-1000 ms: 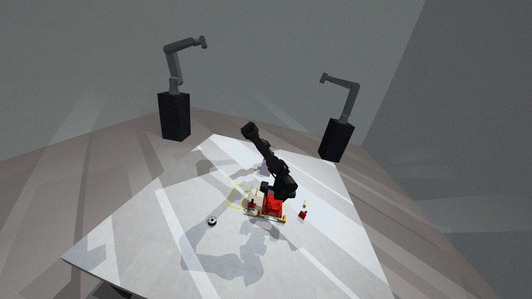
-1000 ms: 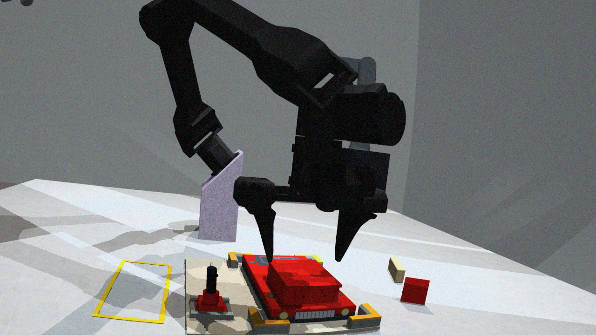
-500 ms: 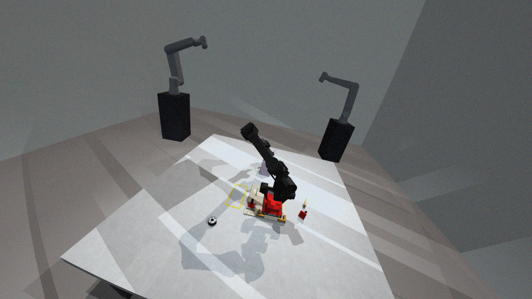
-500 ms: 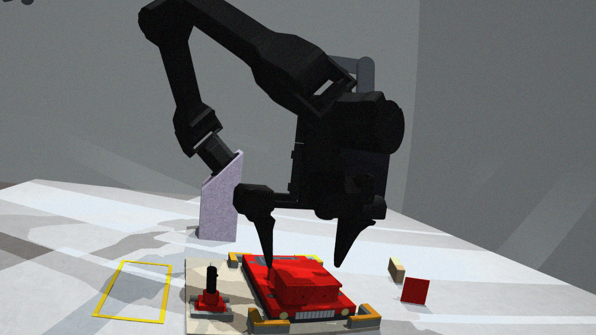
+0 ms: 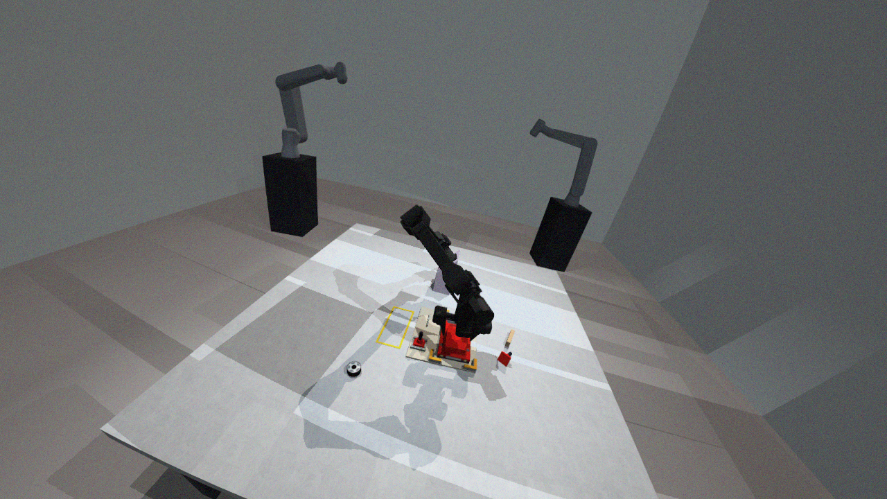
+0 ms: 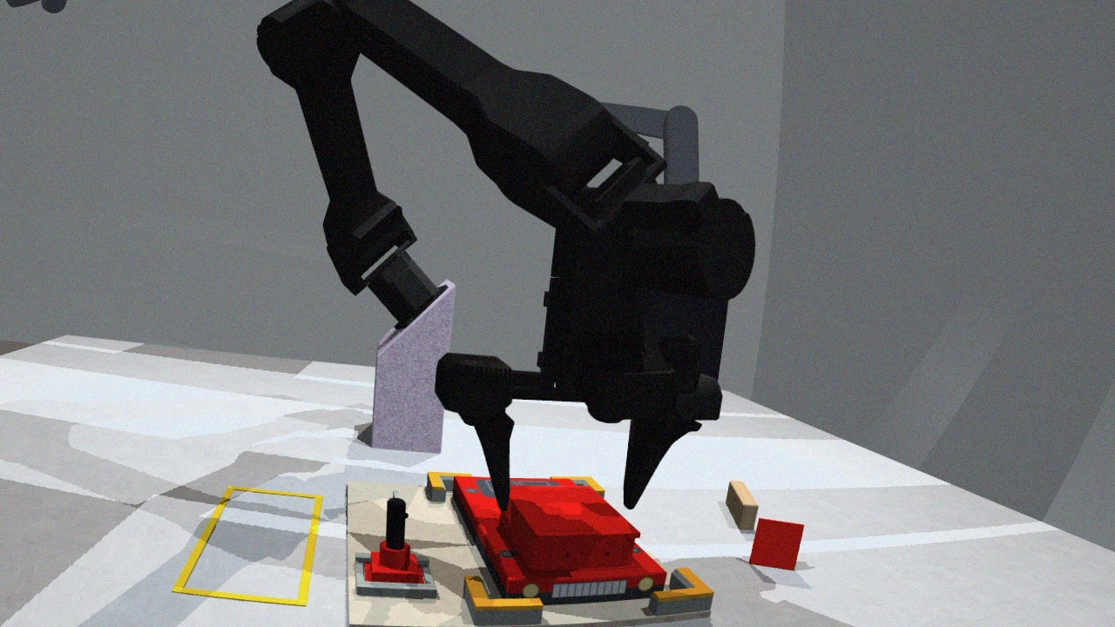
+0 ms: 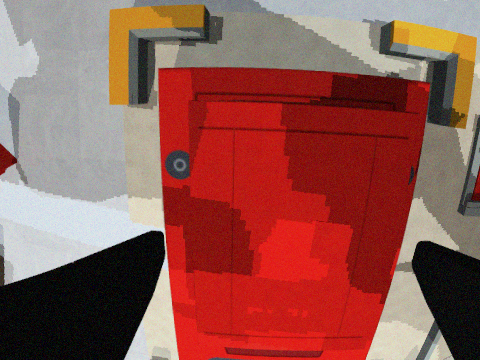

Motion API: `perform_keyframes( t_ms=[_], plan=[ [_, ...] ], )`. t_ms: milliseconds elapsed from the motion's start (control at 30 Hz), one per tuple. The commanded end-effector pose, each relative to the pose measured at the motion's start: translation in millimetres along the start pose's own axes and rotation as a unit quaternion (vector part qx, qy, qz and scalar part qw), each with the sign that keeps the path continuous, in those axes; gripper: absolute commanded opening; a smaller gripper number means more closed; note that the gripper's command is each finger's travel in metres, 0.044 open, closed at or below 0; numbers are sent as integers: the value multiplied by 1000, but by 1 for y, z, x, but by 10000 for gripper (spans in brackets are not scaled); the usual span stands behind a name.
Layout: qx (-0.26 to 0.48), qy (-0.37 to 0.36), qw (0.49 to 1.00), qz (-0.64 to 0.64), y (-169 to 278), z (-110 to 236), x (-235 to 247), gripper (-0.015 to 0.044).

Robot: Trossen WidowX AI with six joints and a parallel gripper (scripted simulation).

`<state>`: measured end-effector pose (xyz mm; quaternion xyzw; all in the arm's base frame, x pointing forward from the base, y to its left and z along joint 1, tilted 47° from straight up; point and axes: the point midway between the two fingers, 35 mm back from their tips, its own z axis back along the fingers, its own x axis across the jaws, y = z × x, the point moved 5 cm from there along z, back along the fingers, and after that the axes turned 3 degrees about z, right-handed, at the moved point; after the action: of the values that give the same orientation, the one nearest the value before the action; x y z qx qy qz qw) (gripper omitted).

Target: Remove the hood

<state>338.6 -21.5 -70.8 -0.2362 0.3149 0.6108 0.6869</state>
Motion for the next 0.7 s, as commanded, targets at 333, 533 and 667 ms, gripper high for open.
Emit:
perform_keyframes(
  t_ms=[333,533,667],
  plan=[
    [-1,3,1000,3,0,-7,0,440],
    [-1,3,1000,3,0,-10,0,440],
    [-1,3,1000,3,0,-12,0,440]
  ],
)
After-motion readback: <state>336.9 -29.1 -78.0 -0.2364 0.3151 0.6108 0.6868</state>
